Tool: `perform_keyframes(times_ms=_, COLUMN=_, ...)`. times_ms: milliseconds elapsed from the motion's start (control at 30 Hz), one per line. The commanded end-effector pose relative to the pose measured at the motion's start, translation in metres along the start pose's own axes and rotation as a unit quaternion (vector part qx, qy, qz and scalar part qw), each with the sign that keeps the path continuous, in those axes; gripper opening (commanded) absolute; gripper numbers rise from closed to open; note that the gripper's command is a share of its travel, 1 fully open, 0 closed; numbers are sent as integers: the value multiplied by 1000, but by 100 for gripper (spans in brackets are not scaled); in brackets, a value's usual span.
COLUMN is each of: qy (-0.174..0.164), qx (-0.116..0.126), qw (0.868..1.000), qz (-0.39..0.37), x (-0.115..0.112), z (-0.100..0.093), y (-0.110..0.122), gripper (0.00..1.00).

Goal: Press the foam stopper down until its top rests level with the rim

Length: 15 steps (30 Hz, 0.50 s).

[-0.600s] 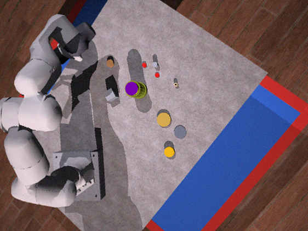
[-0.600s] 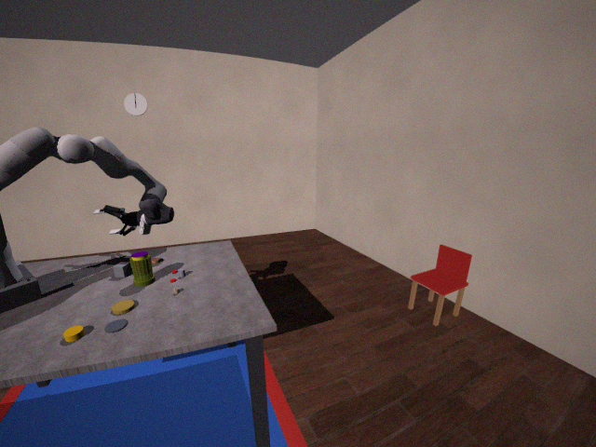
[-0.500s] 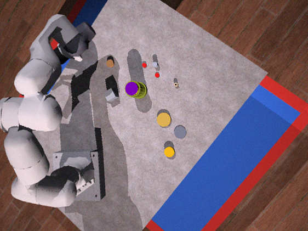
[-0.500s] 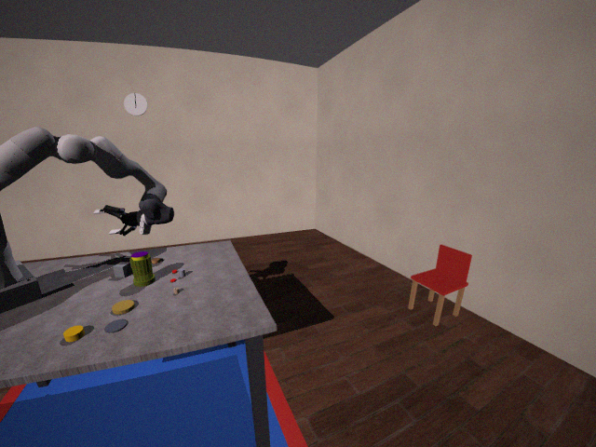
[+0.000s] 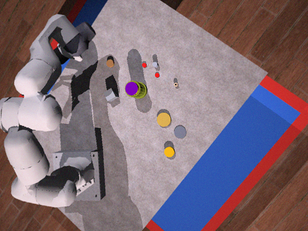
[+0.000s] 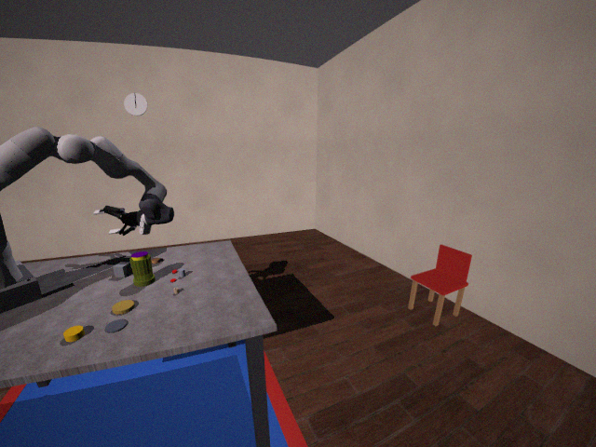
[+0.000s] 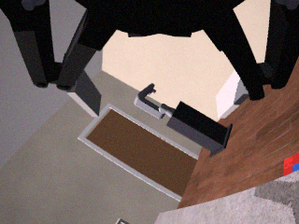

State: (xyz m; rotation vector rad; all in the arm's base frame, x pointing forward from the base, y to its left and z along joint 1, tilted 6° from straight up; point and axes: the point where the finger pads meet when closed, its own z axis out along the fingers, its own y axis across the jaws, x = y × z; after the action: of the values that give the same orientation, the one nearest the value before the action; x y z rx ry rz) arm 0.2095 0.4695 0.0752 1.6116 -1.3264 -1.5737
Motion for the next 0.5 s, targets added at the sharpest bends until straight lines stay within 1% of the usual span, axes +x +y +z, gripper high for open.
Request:
perform_keyframes(times_ms=0, qy=0, qx=1, qw=1000, qz=-1, x=0, z=-1, y=0, gripper=0)
perform_keyframes(times_ms=100, qy=5, qx=11, qw=1000, qz=-12, x=1, z=-11, y=3, gripper=0)
perform_keyframes(times_ms=167, qy=12, qx=28, qw=999, qz=-30, x=2, z=-28, y=7, gripper=0)
perform_keyframes(times_ms=233, qy=25, qx=57, qw=996, qz=-58, x=5, z=-56, y=15, gripper=0)
perform_keyframes(times_ms=267, qy=34, qx=75, qw=994, qz=-76, x=8, z=-75, y=20, gripper=0)
perform_keyframes(times_ms=300, qy=45, qx=96, qw=990, qz=-95, x=11, z=-97, y=27, gripper=0)
perform_keyframes(times_ms=367, qy=74, qx=148, qw=977, qz=-138, x=19, z=-126, y=38, gripper=0)
perform_keyframes(times_ms=400, qy=87, qx=166, qw=971, qz=-146, x=23, z=-143, y=46, gripper=0)
perform_keyframes(times_ms=433, qy=93, qx=178, qw=967, qz=-160, x=26, z=-161, y=52, gripper=0)
perform_keyframes(times_ms=467, qy=93, qx=178, qw=967, qz=-160, x=26, z=-161, y=52, gripper=0)
